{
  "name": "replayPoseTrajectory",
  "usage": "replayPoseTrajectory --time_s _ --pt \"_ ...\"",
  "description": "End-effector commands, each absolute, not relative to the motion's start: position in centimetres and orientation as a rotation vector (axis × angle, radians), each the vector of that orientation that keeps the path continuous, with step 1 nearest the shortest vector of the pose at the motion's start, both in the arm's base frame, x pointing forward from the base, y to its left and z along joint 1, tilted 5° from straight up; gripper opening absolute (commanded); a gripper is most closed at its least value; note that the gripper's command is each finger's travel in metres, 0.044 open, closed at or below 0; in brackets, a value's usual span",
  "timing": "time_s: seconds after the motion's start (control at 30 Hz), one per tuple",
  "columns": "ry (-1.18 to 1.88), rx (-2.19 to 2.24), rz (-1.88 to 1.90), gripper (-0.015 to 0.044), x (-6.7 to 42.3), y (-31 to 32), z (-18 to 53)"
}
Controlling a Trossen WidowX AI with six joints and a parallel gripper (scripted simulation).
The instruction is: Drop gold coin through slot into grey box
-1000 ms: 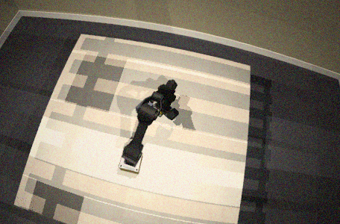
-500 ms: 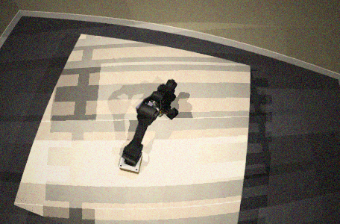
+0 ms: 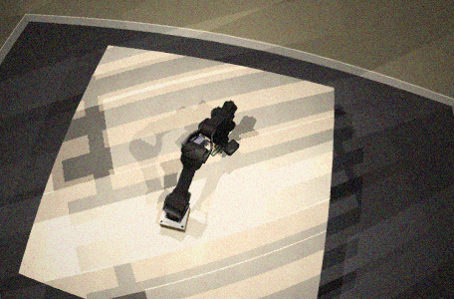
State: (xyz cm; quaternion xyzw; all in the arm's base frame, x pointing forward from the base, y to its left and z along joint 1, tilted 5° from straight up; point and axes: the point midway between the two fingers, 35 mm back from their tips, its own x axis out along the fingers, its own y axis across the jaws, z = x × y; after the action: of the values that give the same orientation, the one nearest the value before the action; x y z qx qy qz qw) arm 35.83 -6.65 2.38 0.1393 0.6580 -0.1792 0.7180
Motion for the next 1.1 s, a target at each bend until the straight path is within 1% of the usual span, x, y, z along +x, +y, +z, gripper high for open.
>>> replayPoseTrajectory --time_s 0.0,0.57,0.9,1.07 --pt "1.449 0.312 -0.398 0.0000 35.9 -6.6 3.9" --pt "1.467 0.303 -0.403 0.0000 35.0 -6.5 8.1" --pt "1.468 0.304 -0.406 0.0000 34.3 -6.9 8.3" --pt "1.468 0.306 -0.405 0.0000 34.4 -5.7 8.2"
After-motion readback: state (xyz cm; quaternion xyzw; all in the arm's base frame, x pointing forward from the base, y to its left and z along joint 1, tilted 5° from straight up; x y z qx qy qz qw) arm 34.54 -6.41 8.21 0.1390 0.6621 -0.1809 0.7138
